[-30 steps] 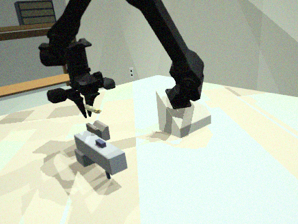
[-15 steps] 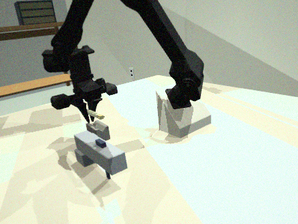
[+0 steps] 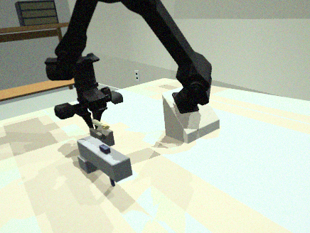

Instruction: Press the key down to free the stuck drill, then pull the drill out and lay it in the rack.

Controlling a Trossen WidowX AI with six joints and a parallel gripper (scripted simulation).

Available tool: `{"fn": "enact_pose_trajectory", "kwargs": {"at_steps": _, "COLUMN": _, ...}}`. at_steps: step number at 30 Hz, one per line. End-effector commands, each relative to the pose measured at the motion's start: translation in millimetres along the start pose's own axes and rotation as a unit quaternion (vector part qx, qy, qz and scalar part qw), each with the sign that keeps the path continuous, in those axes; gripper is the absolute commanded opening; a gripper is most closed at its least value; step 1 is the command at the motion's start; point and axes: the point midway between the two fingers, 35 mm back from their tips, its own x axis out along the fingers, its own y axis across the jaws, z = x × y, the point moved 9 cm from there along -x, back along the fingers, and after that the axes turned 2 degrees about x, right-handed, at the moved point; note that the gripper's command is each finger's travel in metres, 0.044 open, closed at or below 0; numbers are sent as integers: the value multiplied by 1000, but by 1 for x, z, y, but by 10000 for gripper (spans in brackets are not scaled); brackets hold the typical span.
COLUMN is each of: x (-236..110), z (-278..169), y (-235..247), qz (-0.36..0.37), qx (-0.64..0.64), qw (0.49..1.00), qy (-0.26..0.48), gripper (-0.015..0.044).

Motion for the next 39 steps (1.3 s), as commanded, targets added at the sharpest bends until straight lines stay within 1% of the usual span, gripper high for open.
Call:
{"fn": "enact_pose_trajectory", "kwargs": {"at_steps": 1, "x": 5, "z": 0, "y": 0, "qz": -3, "qx": 1, "qw": 1000, "qy": -1, "gripper": 0}}
{"fn": "enact_pose_trajectory", "kwargs": {"at_steps": 12, "x": 18, "z": 0, "y": -1, "qz": -3, "qx": 1, "qw": 1000, "qy": -1, "gripper": 0}}
{"fn": "enact_pose_trajectory", "kwargs": {"at_steps": 13, "x": 12, "z": 0, "y": -1, "qz": -2, "qx": 0, "qw": 1000, "qy": 1, "gripper": 26}}
{"fn": "enact_pose_trajectory", "kwargs": {"at_steps": 29, "x": 12, "z": 0, "y": -1, "qz": -2, "qx": 0, "qw": 1000, "qy": 1, "gripper": 440}}
{"fn": "enact_pose_trajectory", "kwargs": {"at_steps": 39, "x": -29, "z": 1, "y": 0, "qz": -3, "qx": 1, "qw": 1000, "qy": 0, "gripper": 440}}
